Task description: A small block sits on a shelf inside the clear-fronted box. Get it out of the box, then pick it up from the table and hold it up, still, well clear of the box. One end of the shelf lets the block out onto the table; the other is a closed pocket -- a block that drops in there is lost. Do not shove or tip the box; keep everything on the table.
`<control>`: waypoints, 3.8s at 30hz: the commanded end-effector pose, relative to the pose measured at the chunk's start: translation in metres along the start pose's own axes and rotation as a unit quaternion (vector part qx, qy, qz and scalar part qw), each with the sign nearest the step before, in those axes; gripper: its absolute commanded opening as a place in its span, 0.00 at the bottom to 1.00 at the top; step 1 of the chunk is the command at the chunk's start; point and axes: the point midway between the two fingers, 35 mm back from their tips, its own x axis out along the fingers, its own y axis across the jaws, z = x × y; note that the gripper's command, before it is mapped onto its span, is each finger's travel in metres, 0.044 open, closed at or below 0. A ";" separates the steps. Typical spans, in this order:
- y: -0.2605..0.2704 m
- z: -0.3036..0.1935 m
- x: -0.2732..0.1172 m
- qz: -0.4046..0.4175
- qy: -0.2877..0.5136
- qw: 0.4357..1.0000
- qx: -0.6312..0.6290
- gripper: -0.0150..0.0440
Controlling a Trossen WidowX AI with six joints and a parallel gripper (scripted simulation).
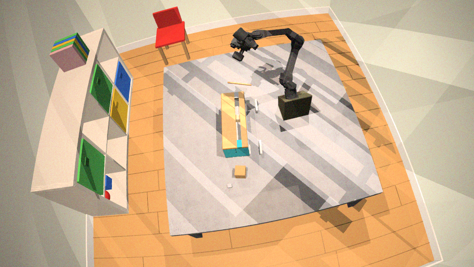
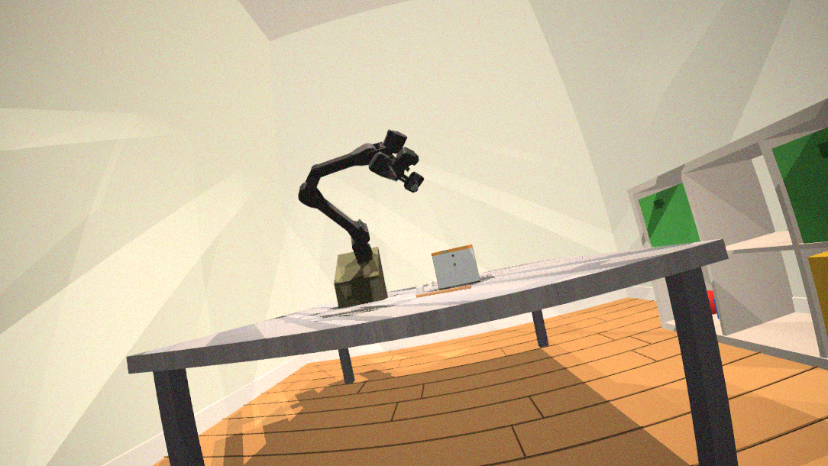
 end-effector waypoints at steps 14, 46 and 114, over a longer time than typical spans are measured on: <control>0.150 0.007 -0.024 0.143 -0.019 0.941 -0.306 0.93; 0.370 -0.187 -0.099 0.227 0.082 0.483 -0.842 0.93; 0.366 -0.214 -0.029 0.226 0.080 0.486 -0.840 0.93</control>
